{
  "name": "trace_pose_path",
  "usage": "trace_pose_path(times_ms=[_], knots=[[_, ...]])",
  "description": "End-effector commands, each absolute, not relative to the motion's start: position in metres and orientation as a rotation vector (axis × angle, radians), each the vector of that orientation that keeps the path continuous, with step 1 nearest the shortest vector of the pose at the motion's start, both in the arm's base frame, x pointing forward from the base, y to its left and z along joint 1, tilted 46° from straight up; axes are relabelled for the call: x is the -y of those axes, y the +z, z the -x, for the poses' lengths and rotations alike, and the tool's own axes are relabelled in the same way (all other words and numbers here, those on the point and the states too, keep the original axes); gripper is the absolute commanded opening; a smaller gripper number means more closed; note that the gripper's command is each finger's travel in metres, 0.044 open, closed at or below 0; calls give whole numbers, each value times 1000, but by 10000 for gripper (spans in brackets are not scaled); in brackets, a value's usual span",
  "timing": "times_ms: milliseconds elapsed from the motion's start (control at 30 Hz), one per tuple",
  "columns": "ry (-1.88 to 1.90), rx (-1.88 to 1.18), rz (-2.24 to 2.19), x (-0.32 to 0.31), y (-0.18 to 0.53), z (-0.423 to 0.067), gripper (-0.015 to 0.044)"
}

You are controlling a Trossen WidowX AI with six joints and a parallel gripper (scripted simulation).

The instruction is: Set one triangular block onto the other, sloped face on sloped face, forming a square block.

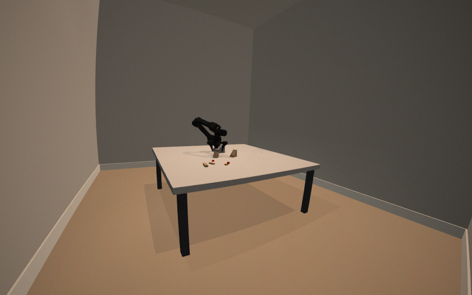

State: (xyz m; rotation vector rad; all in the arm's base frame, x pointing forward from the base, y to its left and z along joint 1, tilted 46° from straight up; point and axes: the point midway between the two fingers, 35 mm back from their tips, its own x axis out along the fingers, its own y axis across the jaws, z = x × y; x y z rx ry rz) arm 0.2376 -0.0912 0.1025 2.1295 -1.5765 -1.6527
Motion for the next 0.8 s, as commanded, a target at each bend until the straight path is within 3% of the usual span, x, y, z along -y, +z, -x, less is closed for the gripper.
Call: trace_pose_path(times_ms=[0,767], knots=[[-1650,1575,-2124,96,99,-236,440],[-1638,1583,-2116,126,77,-230,440]])
